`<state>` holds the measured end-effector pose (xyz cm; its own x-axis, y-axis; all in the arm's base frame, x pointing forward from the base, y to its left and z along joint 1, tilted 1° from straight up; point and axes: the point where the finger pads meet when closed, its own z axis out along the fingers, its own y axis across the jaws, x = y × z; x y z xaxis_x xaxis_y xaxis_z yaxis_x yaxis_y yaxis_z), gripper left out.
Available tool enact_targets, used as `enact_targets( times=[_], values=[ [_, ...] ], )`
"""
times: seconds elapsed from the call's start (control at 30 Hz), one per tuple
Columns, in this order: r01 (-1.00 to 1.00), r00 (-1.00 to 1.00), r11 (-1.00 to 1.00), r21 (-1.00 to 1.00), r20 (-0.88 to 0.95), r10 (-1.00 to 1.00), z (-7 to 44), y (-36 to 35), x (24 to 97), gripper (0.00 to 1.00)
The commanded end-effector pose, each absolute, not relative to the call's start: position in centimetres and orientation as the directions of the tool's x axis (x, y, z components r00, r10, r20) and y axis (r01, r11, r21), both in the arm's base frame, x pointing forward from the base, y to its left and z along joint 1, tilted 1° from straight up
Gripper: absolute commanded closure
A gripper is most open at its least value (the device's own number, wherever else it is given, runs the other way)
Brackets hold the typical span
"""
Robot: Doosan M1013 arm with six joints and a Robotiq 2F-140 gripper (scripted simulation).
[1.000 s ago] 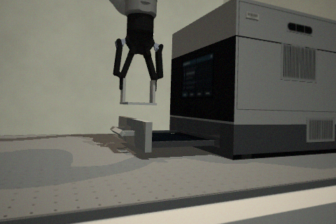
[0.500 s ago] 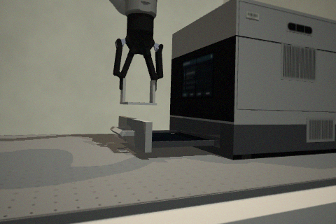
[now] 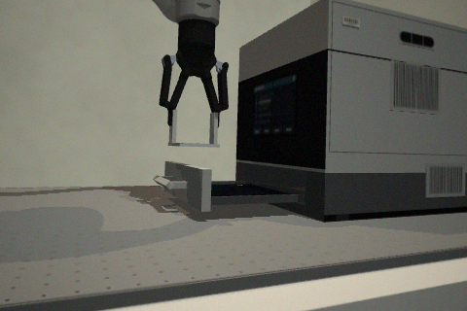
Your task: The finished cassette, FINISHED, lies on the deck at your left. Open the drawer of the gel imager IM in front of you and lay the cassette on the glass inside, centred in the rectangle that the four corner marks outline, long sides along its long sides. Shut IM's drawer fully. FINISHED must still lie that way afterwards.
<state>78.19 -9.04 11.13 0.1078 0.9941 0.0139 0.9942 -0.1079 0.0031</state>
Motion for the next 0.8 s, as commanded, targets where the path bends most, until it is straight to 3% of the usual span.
enact_targets(
  times=[0.0, 0.77],
  values=[
    [0.995, 0.102, -0.102, 0.002, 0.012, 0.995, 11.0, -9.3, 78.8, 0.90],
    [0.995, 0.102, -0.102, 0.002, 0.012, 0.995, 9.8, -9.5, 81.0, 0.90]
  ],
)
